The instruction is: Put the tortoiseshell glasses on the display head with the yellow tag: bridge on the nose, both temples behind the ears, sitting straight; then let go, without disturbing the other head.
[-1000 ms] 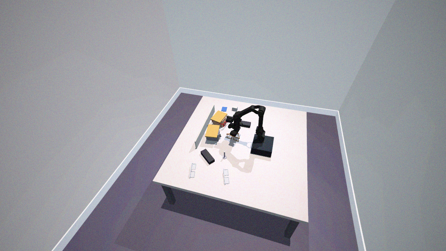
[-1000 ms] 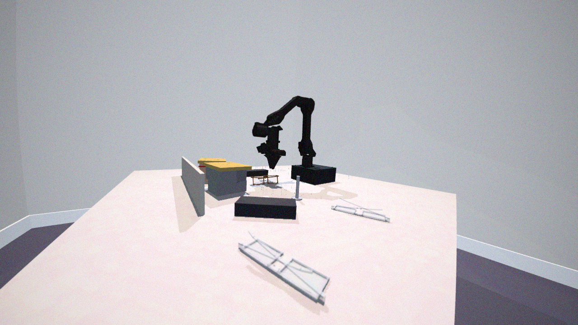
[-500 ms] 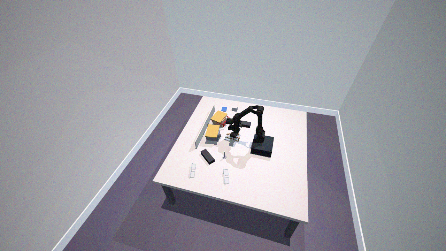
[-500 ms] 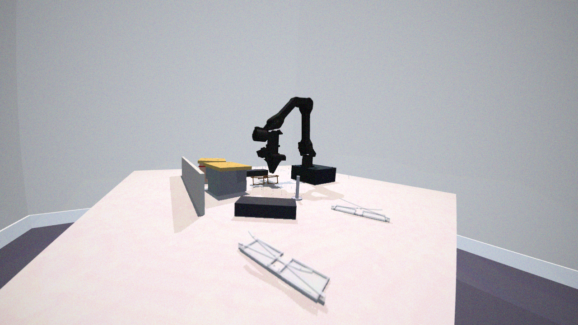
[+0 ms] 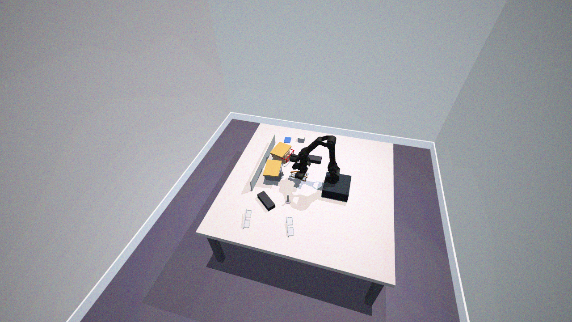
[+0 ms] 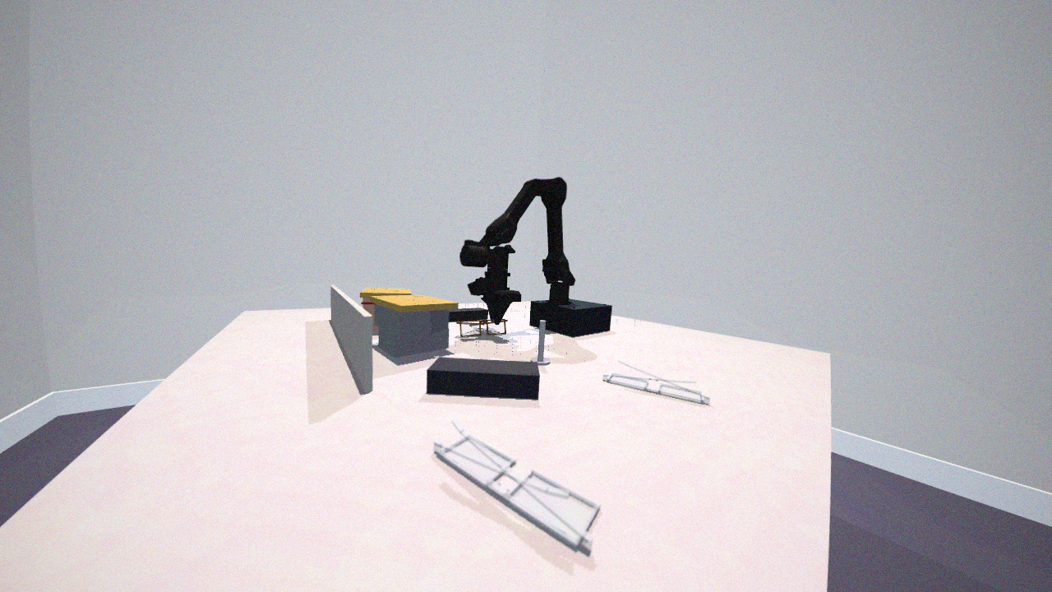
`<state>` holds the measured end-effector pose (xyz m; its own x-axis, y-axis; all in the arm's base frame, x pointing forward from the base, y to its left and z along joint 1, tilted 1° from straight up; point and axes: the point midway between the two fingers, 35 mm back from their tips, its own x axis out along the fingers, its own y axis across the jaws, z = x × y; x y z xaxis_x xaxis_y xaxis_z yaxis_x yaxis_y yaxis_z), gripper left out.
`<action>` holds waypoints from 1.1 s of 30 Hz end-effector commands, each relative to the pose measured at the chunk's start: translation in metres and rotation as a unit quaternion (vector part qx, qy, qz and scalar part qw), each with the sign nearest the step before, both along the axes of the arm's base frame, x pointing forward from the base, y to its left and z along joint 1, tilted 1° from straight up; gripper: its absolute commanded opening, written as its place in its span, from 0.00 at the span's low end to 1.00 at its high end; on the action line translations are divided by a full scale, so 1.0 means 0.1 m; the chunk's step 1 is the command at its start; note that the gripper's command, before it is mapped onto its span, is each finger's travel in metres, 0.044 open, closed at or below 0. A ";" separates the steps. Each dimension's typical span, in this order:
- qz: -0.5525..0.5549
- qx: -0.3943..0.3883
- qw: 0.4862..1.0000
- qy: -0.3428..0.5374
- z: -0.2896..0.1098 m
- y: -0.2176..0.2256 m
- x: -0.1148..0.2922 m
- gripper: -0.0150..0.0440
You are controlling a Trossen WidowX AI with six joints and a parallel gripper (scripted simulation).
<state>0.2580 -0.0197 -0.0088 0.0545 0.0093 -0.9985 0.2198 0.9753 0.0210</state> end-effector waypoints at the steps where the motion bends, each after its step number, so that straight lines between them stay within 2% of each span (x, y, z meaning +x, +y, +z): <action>1: -0.003 -0.002 1.000 0.003 -0.07 0.00 -0.01 0.46; 17: -0.003 -0.002 1.000 0.003 -0.14 -0.03 -0.03 0.46; 33: -0.005 0.000 1.000 0.004 -0.14 0.00 -0.03 0.28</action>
